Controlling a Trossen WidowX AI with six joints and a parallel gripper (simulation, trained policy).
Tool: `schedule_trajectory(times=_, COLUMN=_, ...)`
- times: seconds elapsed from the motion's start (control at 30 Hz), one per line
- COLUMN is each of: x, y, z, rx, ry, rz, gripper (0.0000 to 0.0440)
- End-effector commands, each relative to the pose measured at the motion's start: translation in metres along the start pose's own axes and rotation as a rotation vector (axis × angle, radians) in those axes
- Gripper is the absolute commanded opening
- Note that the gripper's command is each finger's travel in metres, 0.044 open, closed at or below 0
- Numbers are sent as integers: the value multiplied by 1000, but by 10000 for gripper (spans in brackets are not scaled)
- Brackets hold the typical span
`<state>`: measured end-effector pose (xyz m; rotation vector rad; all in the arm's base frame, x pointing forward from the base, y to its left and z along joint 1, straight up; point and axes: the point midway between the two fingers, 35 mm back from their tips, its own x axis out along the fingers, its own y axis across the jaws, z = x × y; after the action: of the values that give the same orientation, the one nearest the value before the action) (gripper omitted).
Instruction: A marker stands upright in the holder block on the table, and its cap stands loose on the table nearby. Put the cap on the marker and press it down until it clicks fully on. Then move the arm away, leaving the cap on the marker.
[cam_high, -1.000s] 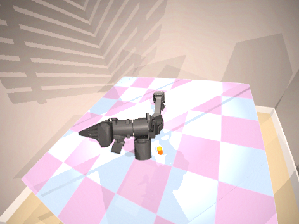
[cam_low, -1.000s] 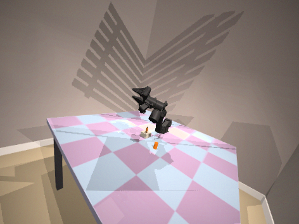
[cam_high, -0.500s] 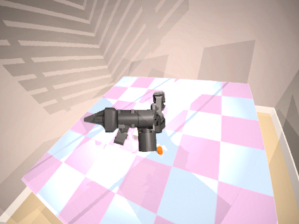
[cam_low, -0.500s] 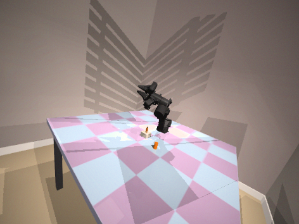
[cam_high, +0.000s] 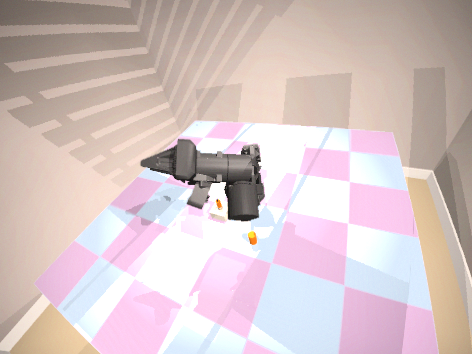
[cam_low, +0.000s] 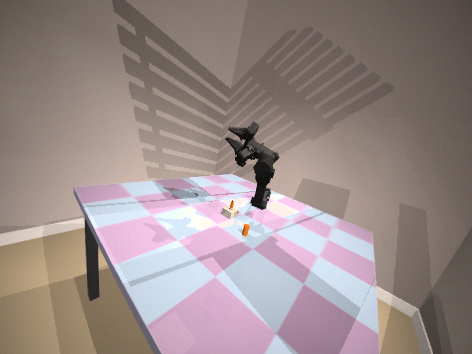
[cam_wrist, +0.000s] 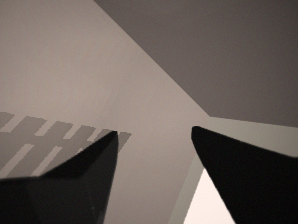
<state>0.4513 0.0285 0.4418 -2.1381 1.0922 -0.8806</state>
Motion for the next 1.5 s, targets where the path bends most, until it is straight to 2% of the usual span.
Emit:
schedule_trajectory(times=0.0, x=-5, y=-2, z=-12, rx=14, ry=5, rz=10, gripper=276)
schedule_trajectory(times=0.6, x=-24, y=-5, z=-58, rx=94, ry=16, rz=31, gripper=323)
schedule_trajectory(times=1.47, x=-57, y=-6, z=-138, rx=275, ry=-44, rz=48, gripper=323)
